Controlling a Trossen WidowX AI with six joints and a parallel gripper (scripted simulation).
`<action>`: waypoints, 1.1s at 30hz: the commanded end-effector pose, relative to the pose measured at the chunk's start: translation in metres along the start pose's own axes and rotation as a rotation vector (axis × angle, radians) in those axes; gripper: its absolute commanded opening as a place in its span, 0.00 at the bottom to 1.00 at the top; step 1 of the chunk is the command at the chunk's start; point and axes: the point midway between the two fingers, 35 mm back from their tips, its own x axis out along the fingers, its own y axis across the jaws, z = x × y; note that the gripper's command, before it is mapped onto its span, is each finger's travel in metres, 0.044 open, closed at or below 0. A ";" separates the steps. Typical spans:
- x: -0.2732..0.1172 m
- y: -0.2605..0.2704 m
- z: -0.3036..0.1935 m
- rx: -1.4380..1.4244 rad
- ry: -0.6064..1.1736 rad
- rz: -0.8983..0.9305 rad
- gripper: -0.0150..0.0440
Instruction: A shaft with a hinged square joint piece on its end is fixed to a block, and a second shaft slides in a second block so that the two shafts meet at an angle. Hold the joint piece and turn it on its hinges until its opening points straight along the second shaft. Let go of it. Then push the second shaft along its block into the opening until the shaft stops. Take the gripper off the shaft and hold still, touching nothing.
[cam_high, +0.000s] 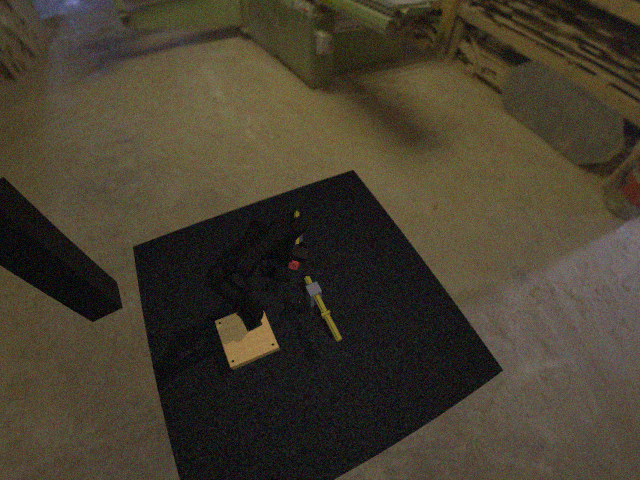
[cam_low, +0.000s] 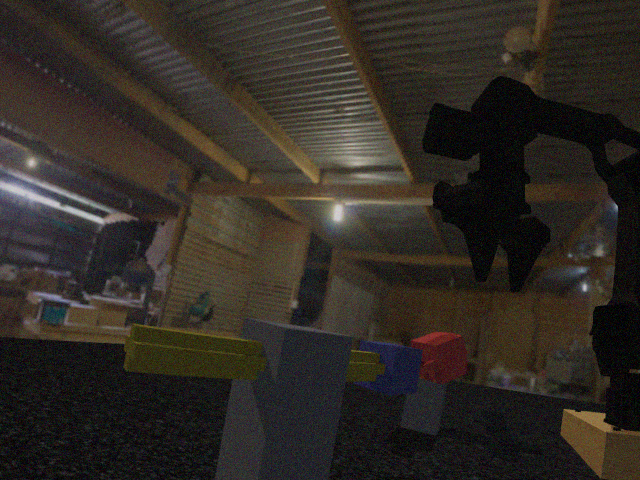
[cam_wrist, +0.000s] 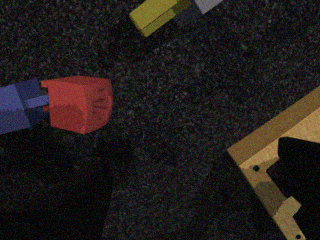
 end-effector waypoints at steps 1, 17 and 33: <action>0.001 0.000 0.001 0.113 -0.003 -0.012 1.00; 0.005 0.002 0.002 0.577 -0.010 -0.049 1.00; 0.009 0.004 0.002 1.040 -0.036 -0.083 1.00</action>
